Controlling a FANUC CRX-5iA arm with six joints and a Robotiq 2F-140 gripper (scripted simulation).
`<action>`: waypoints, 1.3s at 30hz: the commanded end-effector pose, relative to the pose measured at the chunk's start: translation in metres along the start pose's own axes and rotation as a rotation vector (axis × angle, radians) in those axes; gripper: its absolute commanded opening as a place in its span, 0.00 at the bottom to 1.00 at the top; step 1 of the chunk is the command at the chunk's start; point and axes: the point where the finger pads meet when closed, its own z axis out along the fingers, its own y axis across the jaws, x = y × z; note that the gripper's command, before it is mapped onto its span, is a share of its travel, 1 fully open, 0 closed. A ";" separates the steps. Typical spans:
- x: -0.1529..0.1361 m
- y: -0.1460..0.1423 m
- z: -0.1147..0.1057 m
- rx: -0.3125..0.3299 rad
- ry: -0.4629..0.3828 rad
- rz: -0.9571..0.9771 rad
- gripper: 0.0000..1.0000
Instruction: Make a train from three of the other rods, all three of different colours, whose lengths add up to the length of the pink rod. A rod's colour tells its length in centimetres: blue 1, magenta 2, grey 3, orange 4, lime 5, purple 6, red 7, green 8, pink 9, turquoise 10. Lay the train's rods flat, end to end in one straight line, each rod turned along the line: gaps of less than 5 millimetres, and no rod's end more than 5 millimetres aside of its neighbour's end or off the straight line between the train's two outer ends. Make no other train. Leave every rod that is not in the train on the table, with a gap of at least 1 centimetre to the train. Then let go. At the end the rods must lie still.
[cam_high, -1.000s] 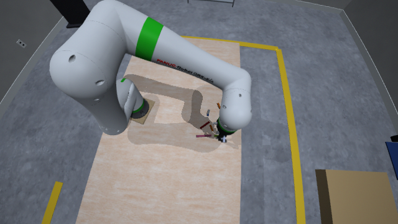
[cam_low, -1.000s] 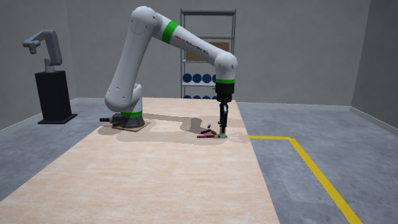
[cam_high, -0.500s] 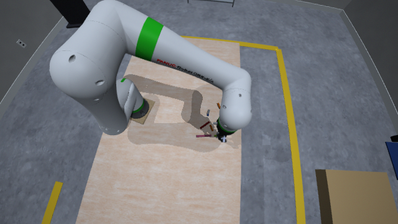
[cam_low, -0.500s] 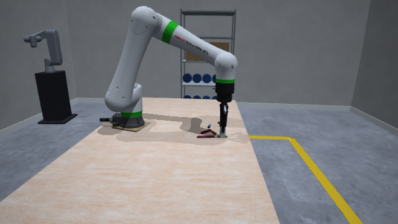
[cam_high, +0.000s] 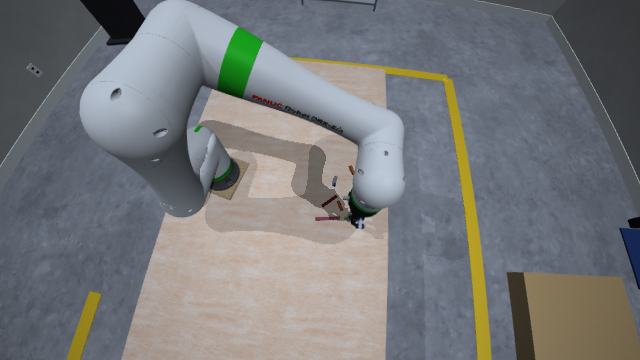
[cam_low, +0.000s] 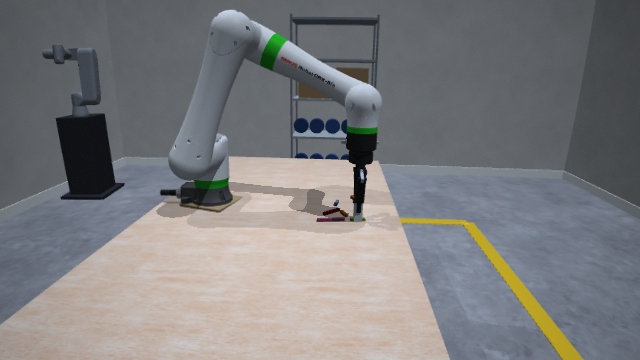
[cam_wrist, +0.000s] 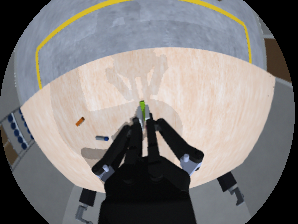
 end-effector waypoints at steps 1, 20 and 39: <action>0.000 0.000 0.000 0.000 0.000 0.000 0.03; 0.000 0.000 -0.002 0.000 0.000 0.000 0.03; 0.000 0.000 -0.097 0.000 0.000 0.000 0.03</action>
